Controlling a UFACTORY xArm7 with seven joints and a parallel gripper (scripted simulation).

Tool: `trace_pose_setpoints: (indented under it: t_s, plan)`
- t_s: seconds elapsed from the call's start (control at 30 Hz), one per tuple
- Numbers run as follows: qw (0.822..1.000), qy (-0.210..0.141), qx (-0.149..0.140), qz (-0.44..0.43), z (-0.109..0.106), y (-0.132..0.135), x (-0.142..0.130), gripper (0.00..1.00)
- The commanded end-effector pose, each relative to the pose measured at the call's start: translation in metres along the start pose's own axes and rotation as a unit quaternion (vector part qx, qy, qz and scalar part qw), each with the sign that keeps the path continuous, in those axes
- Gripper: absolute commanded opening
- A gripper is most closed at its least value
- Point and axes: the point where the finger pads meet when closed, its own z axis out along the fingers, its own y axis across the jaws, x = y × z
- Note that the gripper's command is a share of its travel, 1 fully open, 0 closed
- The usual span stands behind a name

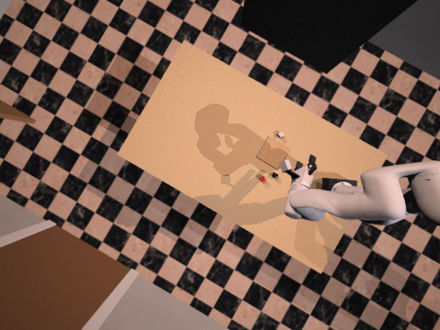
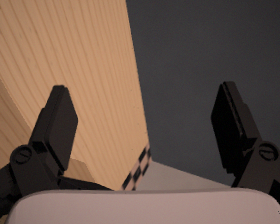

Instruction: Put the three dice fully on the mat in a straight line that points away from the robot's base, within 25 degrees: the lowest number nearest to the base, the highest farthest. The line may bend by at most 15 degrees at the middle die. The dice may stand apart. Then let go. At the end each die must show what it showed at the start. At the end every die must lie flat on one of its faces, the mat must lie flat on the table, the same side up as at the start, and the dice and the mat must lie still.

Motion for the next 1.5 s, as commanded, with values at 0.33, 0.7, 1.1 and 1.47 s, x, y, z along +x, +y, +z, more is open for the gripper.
trace_pose_setpoints:
  t_s: [0.33,0.7,1.1,1.47]
  plan:
    - [0.977,-0.146,0.152,0.021,0.022,-0.034,0.007,1.00]
    - [0.928,-0.227,0.283,0.085,0.039,-0.047,0.041,1.00]
    - [0.863,-0.259,0.393,0.184,0.073,-0.035,0.094,1.00]
    - [0.811,-0.255,0.451,0.272,0.115,-0.005,0.135,1.00]
